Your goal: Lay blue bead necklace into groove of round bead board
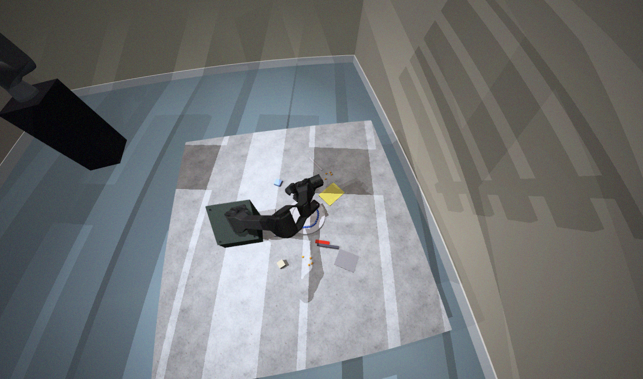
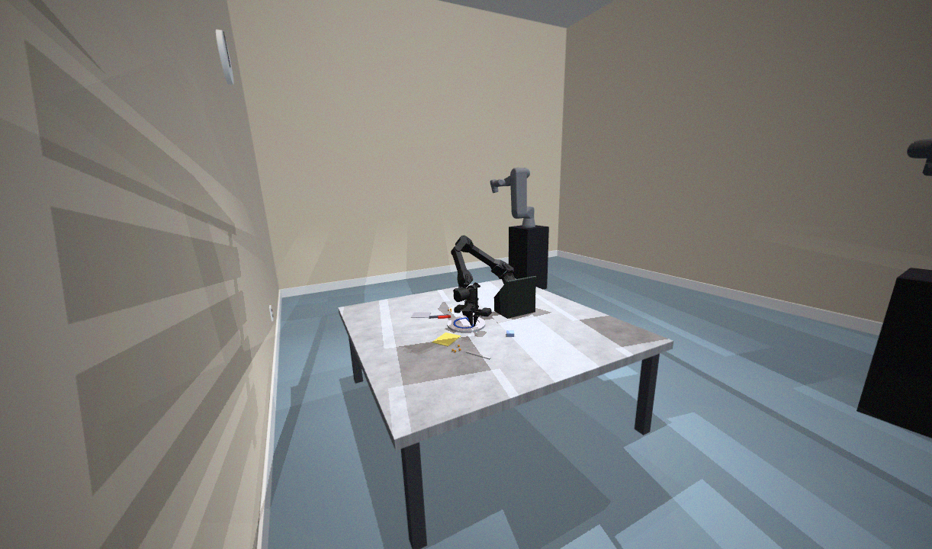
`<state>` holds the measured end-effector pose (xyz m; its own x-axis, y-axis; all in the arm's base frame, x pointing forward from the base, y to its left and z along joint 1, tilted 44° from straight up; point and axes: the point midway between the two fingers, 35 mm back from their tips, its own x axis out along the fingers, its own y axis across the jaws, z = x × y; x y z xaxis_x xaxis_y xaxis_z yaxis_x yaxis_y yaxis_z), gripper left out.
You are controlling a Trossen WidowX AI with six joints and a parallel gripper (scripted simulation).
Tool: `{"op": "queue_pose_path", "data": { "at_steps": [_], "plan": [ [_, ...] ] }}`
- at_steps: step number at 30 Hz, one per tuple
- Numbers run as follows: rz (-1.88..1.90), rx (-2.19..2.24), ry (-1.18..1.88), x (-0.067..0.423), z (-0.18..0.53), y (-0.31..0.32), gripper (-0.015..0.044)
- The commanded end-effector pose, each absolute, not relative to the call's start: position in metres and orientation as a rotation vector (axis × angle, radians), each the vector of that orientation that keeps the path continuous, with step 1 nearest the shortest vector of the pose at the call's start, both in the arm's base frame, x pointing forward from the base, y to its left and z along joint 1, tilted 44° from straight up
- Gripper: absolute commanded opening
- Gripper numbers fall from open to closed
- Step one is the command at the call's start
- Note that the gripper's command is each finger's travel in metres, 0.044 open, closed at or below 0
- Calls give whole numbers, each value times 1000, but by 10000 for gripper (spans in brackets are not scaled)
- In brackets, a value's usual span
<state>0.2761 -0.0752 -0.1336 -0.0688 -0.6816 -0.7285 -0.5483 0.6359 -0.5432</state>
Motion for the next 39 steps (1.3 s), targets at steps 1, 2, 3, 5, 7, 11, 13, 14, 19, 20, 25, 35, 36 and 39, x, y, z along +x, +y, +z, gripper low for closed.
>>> {"op": "queue_pose_path", "data": {
  "at_steps": [1,2,3,5,7,11,13,14,19,20,25,35,36,39],
  "plan": [
    [-153,-1009,1733,276,-133,-76,0],
    [-153,-1009,1733,276,-133,-76,0],
    [-153,-1009,1733,276,-133,-76,0],
    [-153,-1009,1733,276,-133,-76,0],
    [-153,-1009,1733,276,-133,-76,0],
    [-153,-1010,1734,276,-133,-76,0],
    [-153,-1014,1736,276,-130,-73,0],
    [-153,-1016,1737,276,-129,-72,0],
    [-152,-1018,1738,276,-128,-71,0],
    [-152,-1018,1738,276,-128,-71,0],
    [-153,-1018,1738,275,-132,-72,0],
    [-154,-1010,1731,277,-134,-73,105],
    [-154,-1010,1731,277,-134,-73,131],
    [-154,-1010,1731,277,-134,-73,210]
  ]
}}
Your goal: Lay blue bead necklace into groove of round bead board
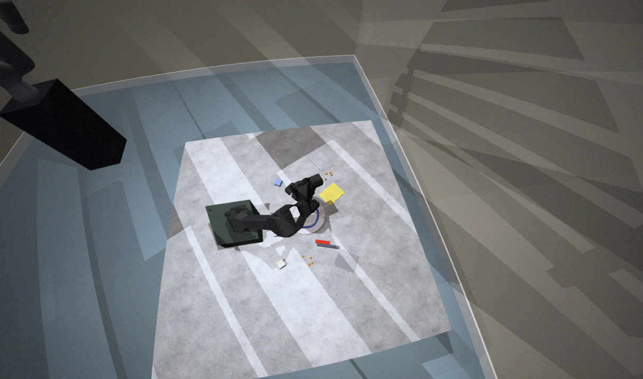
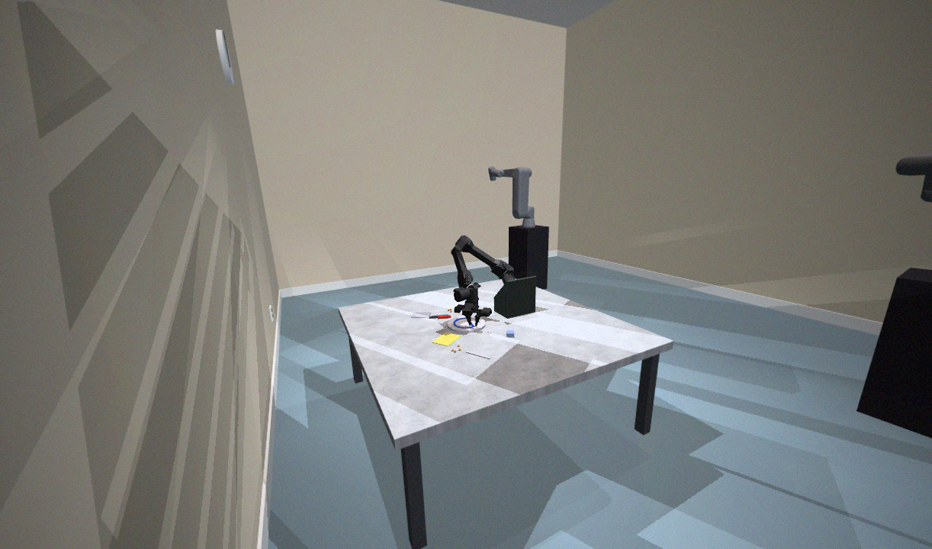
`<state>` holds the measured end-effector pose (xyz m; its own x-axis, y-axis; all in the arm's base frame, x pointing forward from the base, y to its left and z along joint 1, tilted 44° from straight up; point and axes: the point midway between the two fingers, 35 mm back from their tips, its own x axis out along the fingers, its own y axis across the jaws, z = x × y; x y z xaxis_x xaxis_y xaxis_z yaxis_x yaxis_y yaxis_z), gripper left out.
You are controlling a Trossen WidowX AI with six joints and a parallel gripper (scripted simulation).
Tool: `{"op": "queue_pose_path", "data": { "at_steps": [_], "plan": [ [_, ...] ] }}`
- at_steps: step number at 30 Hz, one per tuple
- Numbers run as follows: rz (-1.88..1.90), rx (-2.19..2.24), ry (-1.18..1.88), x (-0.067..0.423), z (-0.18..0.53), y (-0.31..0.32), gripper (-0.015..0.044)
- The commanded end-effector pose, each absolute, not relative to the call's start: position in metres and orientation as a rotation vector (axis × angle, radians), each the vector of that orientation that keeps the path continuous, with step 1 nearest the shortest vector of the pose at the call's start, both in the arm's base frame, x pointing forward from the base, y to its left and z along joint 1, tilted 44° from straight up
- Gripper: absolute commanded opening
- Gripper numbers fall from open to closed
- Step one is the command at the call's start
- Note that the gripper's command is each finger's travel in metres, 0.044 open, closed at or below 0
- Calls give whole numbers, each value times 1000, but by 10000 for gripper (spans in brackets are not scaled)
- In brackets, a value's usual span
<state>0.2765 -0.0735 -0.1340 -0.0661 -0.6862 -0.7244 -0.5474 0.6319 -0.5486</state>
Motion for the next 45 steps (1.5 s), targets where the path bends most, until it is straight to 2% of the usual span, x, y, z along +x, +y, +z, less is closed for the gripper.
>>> {"op": "queue_pose_path", "data": {
  "at_steps": [1,9,41,45],
  "plan": [
    [-154,-1010,1731,277,-134,-73,236],
    [-152,-1014,1740,275,-133,-72,440],
    [-152,-1018,1738,275,-129,-69,440],
    [-379,-814,1663,274,-114,-77,335]
  ]
}}
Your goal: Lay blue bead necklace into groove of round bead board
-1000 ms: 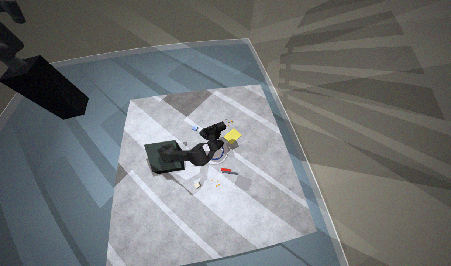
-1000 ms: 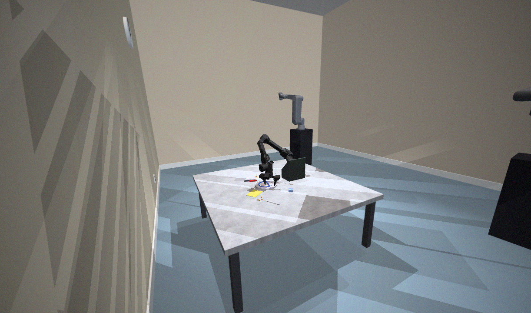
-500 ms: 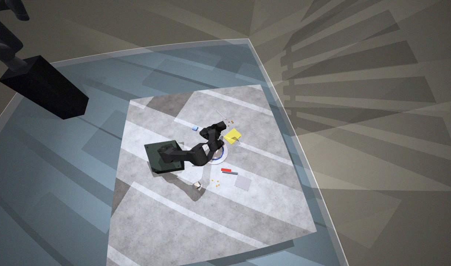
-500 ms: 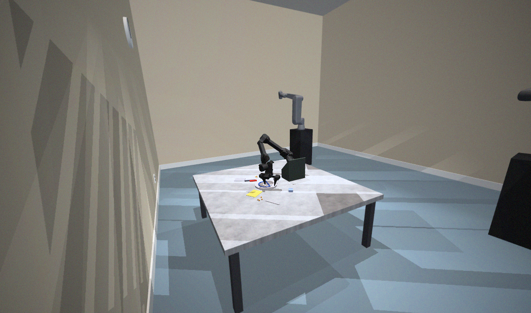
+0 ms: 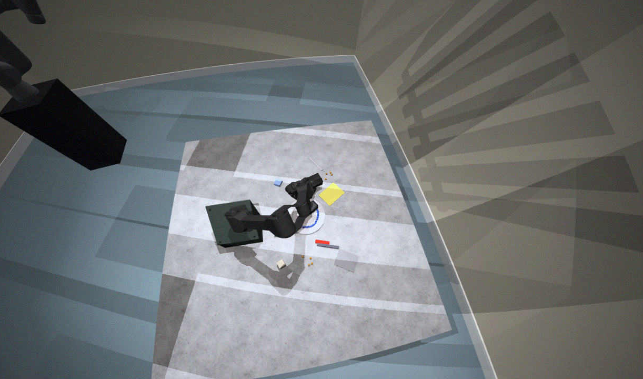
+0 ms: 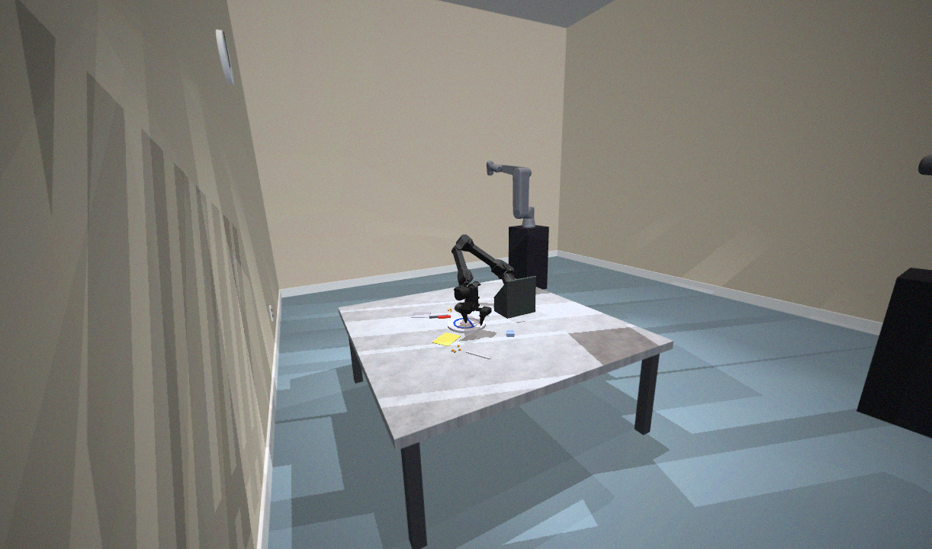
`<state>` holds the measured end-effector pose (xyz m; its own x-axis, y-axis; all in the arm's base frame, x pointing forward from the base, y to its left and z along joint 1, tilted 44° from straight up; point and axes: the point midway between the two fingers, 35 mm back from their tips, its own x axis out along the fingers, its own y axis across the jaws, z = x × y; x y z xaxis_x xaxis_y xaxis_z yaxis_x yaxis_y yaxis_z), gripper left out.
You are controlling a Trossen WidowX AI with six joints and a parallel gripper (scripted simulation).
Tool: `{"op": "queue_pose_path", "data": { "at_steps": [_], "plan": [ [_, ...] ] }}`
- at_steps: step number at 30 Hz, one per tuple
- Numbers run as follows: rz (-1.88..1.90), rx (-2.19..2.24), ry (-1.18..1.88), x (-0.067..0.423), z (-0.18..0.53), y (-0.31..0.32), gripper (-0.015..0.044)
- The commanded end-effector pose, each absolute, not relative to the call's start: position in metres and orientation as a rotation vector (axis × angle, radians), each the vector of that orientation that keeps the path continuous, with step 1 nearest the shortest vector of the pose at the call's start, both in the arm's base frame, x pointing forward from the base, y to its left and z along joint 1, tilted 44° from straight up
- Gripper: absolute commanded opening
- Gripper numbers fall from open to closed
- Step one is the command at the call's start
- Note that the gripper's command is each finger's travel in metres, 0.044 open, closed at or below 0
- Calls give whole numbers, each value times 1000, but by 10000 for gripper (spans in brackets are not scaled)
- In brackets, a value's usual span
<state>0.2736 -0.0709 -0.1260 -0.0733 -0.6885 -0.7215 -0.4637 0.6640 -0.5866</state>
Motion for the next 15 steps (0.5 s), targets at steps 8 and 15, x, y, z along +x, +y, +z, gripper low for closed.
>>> {"op": "queue_pose_path", "data": {
  "at_steps": [8,15],
  "plan": [
    [-1027,-130,1282,263,-65,-106,125],
    [-1452,452,809,244,-29,-128,120]
  ]
}}
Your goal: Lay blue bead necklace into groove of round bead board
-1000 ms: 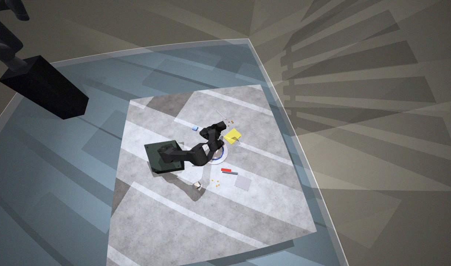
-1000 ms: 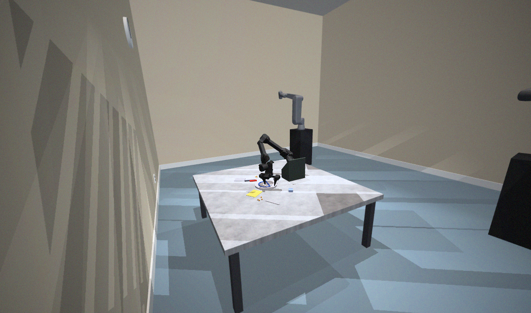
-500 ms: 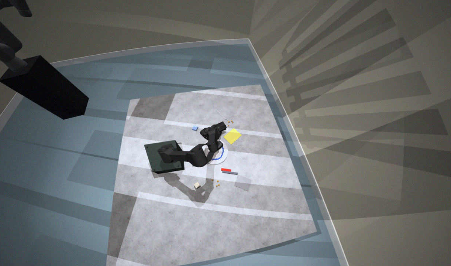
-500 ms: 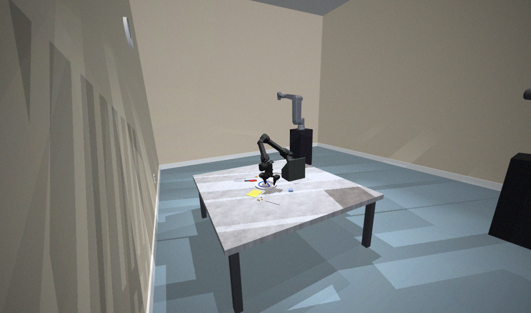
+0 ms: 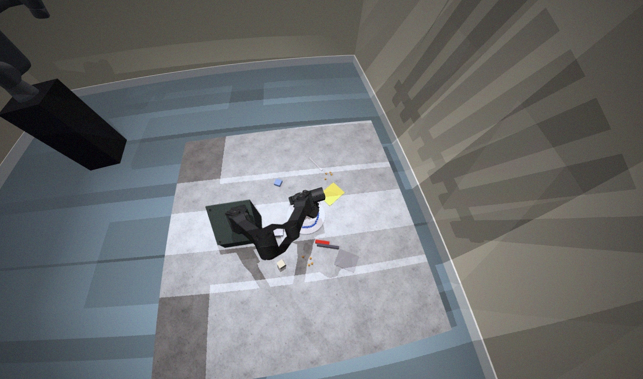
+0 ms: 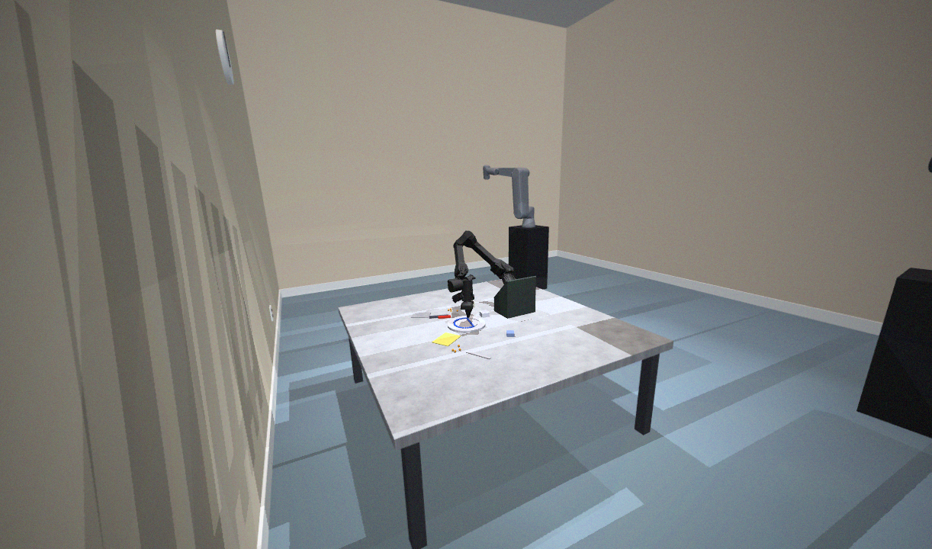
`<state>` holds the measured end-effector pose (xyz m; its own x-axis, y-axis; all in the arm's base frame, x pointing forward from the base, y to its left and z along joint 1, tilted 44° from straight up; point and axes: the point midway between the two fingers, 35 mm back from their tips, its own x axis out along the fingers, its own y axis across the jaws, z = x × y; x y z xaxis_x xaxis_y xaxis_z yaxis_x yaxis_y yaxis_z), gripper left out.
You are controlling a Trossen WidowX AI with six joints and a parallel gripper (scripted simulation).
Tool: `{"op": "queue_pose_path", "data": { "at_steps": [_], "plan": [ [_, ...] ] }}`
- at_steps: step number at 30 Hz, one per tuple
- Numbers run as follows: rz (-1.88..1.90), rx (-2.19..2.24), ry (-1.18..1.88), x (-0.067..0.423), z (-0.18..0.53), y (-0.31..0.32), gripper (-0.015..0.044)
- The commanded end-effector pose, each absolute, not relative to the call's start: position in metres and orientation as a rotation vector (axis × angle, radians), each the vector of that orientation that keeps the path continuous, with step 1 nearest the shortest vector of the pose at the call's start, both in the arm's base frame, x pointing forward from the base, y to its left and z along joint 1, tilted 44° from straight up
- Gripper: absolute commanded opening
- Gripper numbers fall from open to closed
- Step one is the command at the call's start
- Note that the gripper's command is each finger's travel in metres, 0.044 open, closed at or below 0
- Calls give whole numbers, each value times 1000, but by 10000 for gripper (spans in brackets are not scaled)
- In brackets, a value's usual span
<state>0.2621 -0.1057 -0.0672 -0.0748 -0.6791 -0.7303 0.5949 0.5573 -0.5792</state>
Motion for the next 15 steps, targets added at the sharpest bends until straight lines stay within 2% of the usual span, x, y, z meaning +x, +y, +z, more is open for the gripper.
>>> {"op": "queue_pose_path", "data": {
  "at_steps": [1,15],
  "plan": [
    [-1478,492,770,242,-27,-129,120],
    [-1486,506,757,241,-26,-130,120]
  ]
}}
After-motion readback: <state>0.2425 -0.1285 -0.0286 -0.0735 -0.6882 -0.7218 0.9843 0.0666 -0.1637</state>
